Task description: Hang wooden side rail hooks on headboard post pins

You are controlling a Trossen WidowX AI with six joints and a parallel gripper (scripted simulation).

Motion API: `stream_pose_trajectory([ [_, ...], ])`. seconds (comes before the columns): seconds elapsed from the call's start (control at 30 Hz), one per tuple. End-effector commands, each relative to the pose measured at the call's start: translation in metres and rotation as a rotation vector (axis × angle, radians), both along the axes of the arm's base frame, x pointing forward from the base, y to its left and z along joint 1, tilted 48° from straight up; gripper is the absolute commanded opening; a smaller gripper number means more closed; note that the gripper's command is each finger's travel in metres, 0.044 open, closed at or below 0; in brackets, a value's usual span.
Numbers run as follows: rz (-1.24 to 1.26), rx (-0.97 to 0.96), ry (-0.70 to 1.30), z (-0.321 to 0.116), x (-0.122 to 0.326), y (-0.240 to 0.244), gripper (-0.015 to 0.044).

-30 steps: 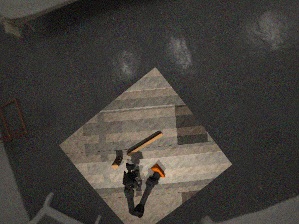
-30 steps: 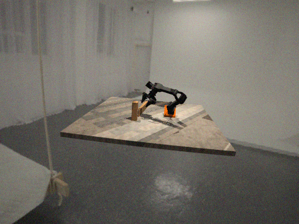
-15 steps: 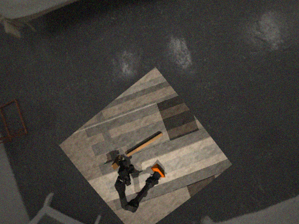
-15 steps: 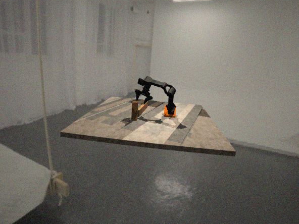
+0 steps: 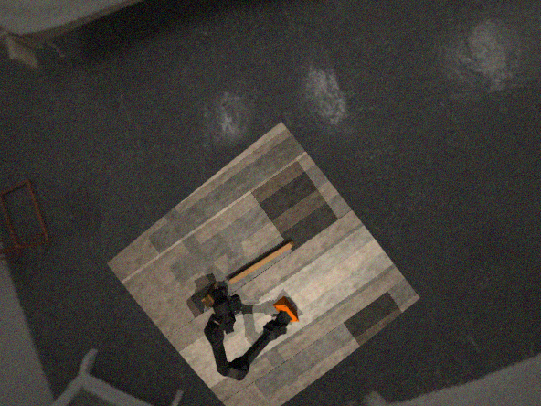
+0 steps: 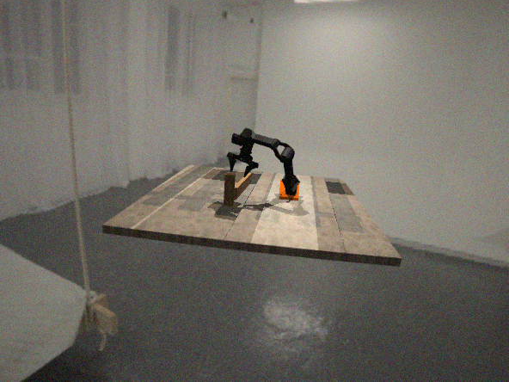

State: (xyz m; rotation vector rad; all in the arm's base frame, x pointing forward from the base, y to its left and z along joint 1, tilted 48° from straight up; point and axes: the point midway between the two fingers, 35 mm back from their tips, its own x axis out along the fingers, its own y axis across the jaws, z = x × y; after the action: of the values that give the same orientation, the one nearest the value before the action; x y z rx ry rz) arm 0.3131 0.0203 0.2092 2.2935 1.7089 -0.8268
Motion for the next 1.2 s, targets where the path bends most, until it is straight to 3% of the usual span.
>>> stream_pose_trajectory([
  [0.0,0.005,-0.002,0.005,-0.003,0.001,-0.001,0.0440],
  [0.3,0.023,-0.018,-0.002,-0.008,0.003,-0.004,0.0440],
  [0.67,0.373,-0.203,-0.097,-0.096,0.021,-0.055,0.0440],
  [1.17,0.375,-0.201,-0.091,-0.121,0.019,-0.030,0.0440],
])
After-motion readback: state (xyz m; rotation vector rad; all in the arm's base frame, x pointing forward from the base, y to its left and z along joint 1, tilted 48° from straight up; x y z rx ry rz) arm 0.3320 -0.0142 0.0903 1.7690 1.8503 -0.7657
